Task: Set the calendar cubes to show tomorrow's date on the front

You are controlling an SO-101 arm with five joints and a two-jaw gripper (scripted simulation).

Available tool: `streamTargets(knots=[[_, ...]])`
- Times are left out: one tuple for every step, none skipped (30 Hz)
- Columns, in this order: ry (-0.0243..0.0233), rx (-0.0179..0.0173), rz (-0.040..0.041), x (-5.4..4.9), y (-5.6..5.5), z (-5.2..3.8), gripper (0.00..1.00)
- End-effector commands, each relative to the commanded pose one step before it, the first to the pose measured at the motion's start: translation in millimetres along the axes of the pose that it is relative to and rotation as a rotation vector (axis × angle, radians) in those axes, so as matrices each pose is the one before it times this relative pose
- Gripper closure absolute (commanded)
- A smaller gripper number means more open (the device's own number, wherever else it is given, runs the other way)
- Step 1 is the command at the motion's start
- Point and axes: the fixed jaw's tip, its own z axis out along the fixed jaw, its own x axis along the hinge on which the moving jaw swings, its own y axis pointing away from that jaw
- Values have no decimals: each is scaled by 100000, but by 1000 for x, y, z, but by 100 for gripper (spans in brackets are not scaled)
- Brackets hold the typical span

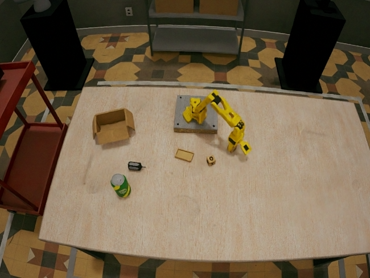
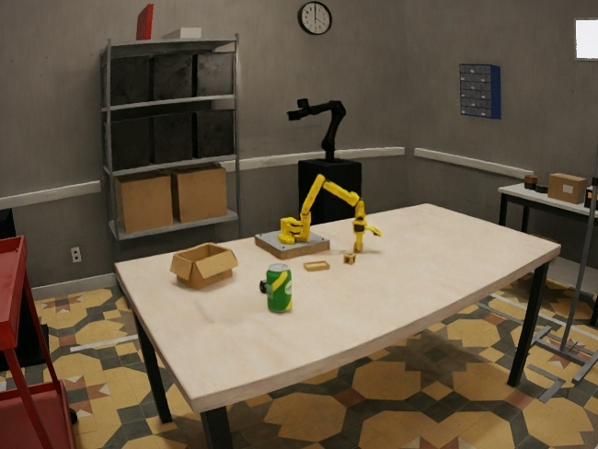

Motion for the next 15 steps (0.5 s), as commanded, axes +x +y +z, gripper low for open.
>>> streamTargets(knots=[[582, -25, -415, 1984, -1925, 1699, 79], [0, 0, 0, 0, -54, 0, 79], [0, 0, 0, 0, -36, 0, 79], [0, 0, 0, 0, -18, 0, 79], [0, 0, 0, 0, -6, 0, 79], [0, 0, 0, 0, -6, 0, 79], [0, 0, 0, 0, 0, 0, 79], [0, 0, 0, 0, 0, 0, 79], [-2, -1, -1, 0, 3, -3, 79], [0, 0, 0, 0, 0, 0, 79], [0, 0, 0, 0, 0, 0, 79], [0, 0, 0, 0, 0, 0, 79], [0, 0, 0, 0, 0, 0, 80], [0, 0, 0, 0, 0, 0, 80], [0, 0, 0, 0, 0, 0, 81]])
